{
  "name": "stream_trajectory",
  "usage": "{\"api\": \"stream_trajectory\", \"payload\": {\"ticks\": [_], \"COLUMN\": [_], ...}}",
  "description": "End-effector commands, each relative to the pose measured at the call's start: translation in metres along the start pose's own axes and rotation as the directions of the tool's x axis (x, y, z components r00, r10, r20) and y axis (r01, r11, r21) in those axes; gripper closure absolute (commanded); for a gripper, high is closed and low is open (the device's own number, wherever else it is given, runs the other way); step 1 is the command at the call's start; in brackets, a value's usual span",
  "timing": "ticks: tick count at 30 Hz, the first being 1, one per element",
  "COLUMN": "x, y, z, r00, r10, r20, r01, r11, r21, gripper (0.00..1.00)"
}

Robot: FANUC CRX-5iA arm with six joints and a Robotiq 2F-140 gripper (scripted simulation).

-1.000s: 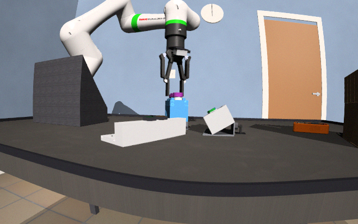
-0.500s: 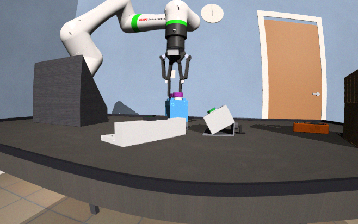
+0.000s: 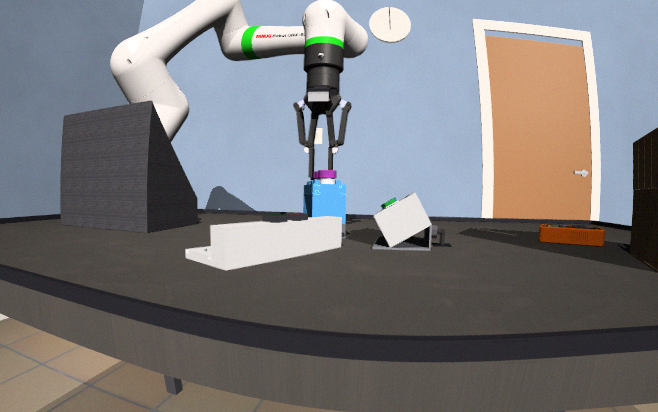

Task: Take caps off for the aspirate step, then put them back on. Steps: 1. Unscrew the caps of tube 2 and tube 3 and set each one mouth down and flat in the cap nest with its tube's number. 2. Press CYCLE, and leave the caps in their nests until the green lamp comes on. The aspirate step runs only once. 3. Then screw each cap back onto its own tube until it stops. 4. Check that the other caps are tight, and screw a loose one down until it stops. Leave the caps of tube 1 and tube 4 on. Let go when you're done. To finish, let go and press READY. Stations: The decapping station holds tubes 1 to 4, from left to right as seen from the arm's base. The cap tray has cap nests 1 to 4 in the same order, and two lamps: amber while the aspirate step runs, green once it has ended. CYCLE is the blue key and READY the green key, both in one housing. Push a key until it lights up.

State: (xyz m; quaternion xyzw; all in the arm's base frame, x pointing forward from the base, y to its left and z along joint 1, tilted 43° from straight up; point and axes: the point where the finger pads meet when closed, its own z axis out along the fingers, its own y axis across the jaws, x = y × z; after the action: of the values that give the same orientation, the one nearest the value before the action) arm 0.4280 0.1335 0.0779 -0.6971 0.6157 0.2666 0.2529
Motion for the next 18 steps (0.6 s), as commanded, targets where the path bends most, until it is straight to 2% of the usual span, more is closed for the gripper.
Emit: {"api": "stream_trajectory", "payload": {"ticks": [1, 4, 9, 17, 18], "x": [0.0002, 0.0002, 0.0002, 0.0002, 0.0002], "y": [-0.0005, -0.0005, -0.0005, -0.0005, -0.0005], "z": [-0.0009, -0.0010, -0.0012, -0.0019, -0.0008], "r00": [0.990, 0.957, 0.869, 0.869, 0.869], "r10": [-0.143, -0.290, -0.495, -0.495, -0.495], "r20": [-0.001, -0.001, -0.001, -0.001, -0.001], "r01": [0.143, 0.290, 0.495, 0.495, 0.495], "r11": [0.990, 0.957, 0.869, 0.869, 0.869], "r21": [0.001, 0.001, 0.001, 0.001, 0.001], "gripper": [0.70, 0.70, 0.70, 0.70, 0.59]}}
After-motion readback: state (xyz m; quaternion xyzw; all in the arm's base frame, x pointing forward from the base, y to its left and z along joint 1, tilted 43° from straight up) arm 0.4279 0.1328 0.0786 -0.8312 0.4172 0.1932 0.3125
